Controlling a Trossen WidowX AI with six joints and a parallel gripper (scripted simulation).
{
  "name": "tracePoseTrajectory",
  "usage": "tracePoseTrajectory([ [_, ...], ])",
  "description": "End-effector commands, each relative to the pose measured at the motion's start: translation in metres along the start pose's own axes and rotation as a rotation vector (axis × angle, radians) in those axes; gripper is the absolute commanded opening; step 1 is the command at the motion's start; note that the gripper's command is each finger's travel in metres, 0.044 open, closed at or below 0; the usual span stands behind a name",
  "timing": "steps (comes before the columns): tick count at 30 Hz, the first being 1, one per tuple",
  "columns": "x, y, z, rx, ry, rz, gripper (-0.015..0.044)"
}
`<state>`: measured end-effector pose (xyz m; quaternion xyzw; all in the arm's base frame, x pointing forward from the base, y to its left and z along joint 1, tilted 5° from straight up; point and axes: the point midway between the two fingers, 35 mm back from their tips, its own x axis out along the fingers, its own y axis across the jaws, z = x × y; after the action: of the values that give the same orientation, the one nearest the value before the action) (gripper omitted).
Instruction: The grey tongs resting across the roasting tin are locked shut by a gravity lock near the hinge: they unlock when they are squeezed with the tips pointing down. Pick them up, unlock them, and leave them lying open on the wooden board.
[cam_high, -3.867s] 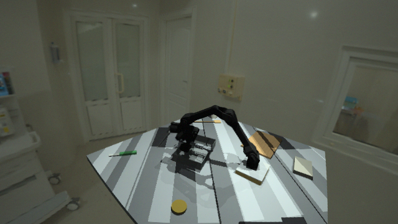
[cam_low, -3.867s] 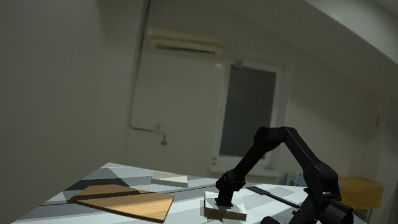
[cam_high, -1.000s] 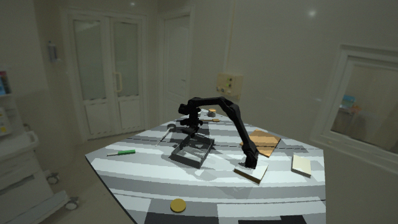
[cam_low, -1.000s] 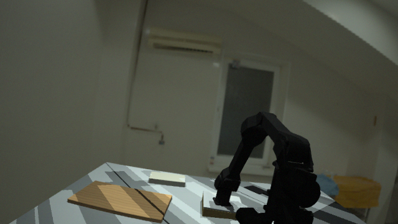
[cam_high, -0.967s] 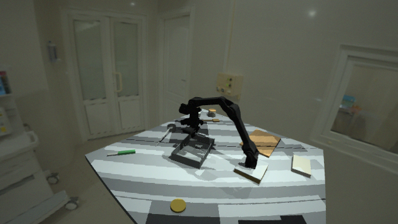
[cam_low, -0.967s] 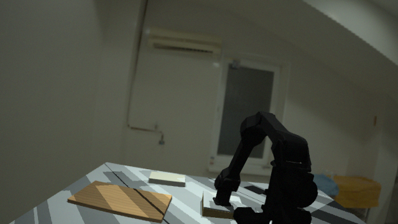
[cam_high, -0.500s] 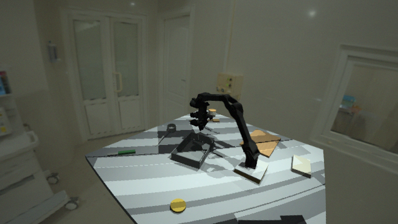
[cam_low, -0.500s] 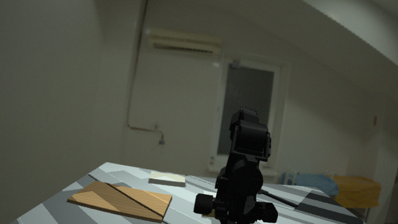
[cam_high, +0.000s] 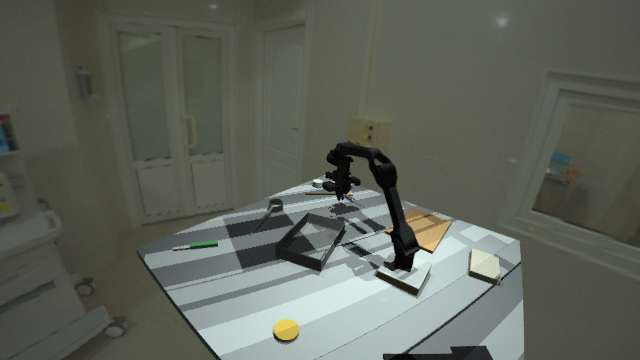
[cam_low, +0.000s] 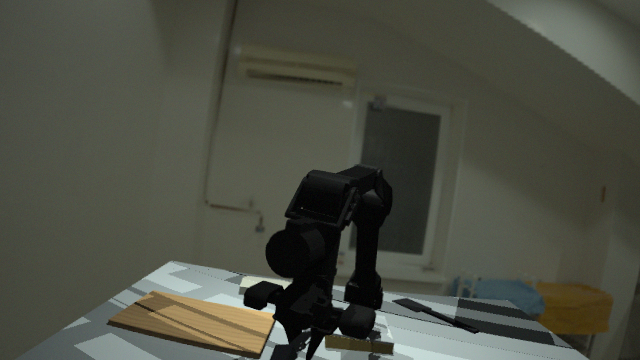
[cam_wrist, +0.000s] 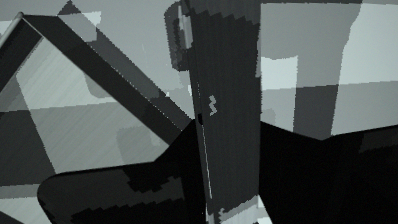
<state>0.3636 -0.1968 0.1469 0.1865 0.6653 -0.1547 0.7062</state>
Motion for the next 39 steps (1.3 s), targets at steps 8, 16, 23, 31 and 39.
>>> tracePoseTrajectory([
  [8, -0.016, -0.071, -0.005, 0.202, -0.007, 0.005, -0.0150],
  [16, -0.025, -0.120, -0.018, 0.338, -0.004, 0.007, -0.0150],
  [23, -0.025, -0.136, -0.024, 0.386, -0.004, 0.005, -0.0150],
  [31, -0.026, -0.184, -0.045, 0.528, -0.007, -0.003, -0.0150],
  [39, -0.027, -0.233, -0.075, 0.684, -0.006, -0.011, -0.0150],
])
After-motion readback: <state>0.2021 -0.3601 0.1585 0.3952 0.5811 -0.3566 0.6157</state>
